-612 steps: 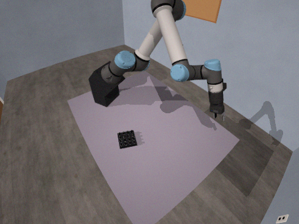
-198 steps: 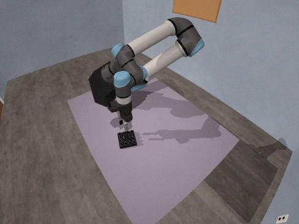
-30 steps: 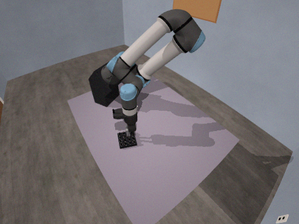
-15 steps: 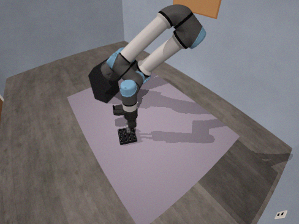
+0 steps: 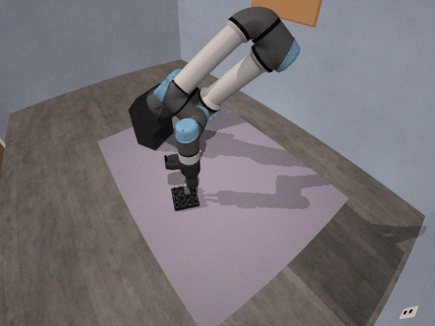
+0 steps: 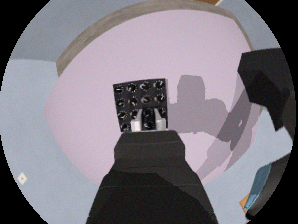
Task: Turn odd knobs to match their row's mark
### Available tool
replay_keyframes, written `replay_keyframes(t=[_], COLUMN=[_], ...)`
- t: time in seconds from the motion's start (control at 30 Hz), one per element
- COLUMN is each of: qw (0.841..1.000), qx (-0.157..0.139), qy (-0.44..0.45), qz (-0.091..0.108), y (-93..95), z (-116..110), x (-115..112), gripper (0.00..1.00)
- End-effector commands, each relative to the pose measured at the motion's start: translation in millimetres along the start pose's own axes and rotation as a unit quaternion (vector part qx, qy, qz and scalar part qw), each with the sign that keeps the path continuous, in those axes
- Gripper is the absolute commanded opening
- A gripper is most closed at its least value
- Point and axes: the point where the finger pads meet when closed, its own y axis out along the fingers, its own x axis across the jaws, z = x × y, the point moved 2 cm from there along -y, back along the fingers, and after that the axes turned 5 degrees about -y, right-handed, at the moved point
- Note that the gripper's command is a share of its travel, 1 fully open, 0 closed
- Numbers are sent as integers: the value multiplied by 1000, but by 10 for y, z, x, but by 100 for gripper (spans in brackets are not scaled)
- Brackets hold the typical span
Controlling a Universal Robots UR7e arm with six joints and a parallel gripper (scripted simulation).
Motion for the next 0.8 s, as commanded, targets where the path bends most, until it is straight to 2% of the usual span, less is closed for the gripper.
replay_keyframes(t=[0.0, 0.77], qw=[1000, 1000], qx=[0, 0], qy=[0, 0], qz=[1, 1], y=[16, 39], z=[1, 1], x=[-4, -4], gripper=[46, 46])
